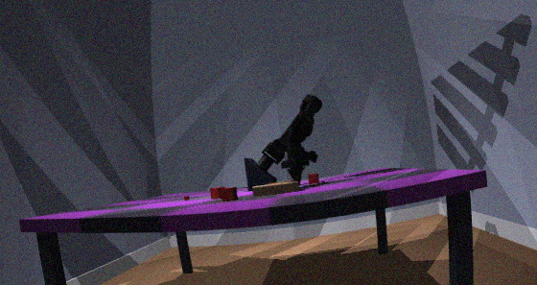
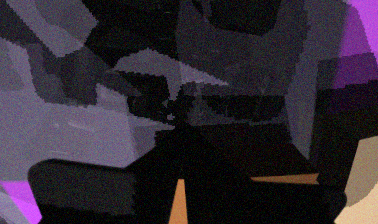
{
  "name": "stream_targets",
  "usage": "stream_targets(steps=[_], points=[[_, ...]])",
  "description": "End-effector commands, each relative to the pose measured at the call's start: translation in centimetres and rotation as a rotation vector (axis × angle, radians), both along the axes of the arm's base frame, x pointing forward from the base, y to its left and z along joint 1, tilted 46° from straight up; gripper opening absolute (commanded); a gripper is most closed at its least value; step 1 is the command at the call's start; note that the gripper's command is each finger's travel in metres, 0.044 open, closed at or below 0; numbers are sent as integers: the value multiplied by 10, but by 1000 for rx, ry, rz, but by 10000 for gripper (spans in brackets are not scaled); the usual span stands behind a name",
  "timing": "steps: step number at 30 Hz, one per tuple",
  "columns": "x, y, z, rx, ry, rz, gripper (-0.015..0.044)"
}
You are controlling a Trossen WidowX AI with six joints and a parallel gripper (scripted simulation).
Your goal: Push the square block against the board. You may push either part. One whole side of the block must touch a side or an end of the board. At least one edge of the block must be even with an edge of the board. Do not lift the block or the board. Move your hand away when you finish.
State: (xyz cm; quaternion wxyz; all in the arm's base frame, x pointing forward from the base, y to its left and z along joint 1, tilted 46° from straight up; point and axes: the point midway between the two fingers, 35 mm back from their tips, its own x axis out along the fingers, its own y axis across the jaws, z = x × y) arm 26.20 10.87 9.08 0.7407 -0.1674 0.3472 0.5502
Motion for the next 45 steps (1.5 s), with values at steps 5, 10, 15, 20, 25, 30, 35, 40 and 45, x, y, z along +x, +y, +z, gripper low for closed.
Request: stream_targets(steps=[5,10,15,20,25,30,35,40,45], points=[[-2,-4,-6,-2,6,3,0],[-3,-6,-9,-2,6,3,0],[-2,-5,-8,-2,6,3,0],[1,-1,-3,-1,5,3,0],[4,4,3,0,5,2,0],[7,9,9,2,4,2,0],[10,14,15,4,3,2,0],[12,19,20,7,2,2,0],[12,19,23,10,2,4,0]])
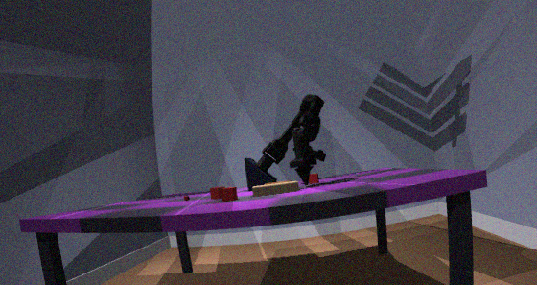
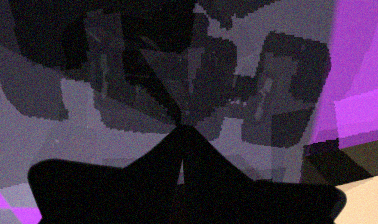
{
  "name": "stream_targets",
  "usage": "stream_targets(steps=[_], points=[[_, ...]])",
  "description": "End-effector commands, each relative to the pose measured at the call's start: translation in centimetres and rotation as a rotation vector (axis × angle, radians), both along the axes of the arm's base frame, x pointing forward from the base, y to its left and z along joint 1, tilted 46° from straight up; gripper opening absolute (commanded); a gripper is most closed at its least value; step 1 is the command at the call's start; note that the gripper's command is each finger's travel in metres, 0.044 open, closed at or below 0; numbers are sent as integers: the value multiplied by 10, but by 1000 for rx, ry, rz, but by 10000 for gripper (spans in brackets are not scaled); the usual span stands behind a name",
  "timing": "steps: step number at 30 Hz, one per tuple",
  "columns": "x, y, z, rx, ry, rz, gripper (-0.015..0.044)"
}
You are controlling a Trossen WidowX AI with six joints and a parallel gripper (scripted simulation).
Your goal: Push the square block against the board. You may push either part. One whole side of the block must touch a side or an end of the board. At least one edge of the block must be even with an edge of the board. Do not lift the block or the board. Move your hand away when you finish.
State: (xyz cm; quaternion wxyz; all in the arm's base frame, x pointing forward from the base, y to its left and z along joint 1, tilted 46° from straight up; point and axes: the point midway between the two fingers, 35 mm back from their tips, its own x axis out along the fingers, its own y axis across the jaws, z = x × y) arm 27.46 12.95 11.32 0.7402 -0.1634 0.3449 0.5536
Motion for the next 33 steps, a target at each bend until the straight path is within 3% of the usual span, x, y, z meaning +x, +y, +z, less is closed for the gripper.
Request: stream_targets(steps=[1,5,10,17,23,30,33], points=[[-1,-7,5,-2,0,0,0],[-9,-38,36,-3,1,-2,0],[-8,-41,36,-5,-1,-1,0],[20,-114,-32,-48,-60,61,0],[16,-174,-93,-42,-119,118,0],[16,-174,-97,-41,-121,119,0],[22,-146,-125,-40,-122,119,0]])
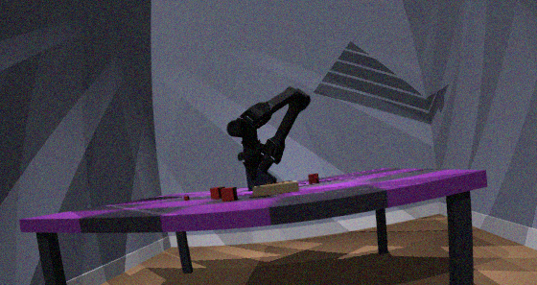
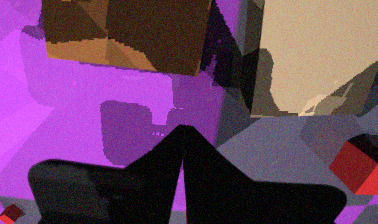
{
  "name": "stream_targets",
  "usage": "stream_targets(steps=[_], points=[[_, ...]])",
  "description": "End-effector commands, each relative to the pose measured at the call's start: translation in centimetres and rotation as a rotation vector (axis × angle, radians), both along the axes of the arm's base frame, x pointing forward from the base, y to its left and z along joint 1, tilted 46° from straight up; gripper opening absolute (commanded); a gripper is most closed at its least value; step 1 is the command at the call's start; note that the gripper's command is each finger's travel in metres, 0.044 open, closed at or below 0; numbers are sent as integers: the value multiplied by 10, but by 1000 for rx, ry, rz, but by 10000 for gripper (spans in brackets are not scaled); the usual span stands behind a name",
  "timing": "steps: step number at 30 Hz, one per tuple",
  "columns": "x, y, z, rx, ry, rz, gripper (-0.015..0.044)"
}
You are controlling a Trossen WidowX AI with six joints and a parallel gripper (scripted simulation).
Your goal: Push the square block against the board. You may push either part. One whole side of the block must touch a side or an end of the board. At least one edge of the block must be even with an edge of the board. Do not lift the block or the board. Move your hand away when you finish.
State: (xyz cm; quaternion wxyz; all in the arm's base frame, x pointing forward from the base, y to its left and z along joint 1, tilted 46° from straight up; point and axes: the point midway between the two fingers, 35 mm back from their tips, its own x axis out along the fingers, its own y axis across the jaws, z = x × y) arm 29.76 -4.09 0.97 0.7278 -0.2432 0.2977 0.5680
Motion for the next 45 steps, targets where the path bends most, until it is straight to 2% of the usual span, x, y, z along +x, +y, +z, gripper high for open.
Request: stream_targets(steps=[1,45], points=[[0,31,-27,20,24,14,0],[6,50,-11,18,25,14,0]])
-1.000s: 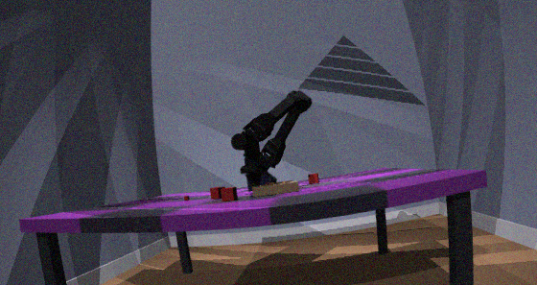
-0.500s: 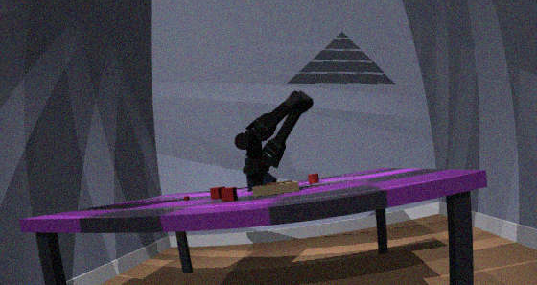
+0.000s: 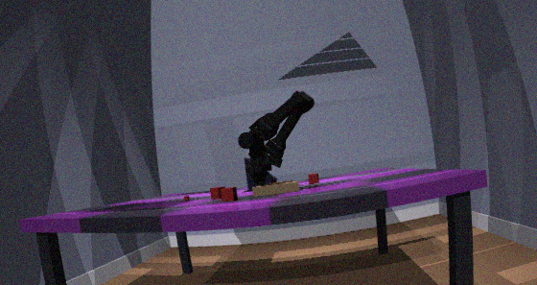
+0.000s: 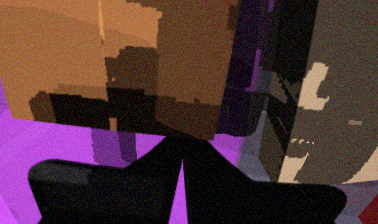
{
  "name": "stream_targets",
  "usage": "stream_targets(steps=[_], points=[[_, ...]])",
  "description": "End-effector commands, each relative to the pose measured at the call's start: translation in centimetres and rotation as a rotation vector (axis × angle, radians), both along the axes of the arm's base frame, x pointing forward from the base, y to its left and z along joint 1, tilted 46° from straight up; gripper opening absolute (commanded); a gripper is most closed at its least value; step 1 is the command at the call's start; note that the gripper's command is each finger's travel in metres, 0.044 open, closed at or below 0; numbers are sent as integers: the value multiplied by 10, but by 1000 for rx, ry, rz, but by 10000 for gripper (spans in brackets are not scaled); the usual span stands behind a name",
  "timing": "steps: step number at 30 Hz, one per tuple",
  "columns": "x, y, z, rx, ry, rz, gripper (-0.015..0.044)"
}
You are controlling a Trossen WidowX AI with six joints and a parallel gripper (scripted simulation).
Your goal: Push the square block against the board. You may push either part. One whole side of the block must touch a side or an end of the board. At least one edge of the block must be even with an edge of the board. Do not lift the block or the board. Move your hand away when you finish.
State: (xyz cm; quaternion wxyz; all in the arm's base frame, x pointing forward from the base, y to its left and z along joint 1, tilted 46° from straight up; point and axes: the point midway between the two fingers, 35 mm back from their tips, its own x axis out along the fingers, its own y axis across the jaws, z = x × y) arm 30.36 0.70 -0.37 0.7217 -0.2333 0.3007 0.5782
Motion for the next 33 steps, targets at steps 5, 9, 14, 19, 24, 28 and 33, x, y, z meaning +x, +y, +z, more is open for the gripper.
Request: stream_targets(steps=[5,9,14,19,24,28,33], points=[[1,5,5,4,1,0,0],[2,7,7,3,1,0,0],[2,9,9,3,1,0,0],[3,11,12,3,1,0,0],[4,14,14,3,1,0,0],[4,16,16,3,1,-1,0],[5,18,19,3,1,-1,0]])
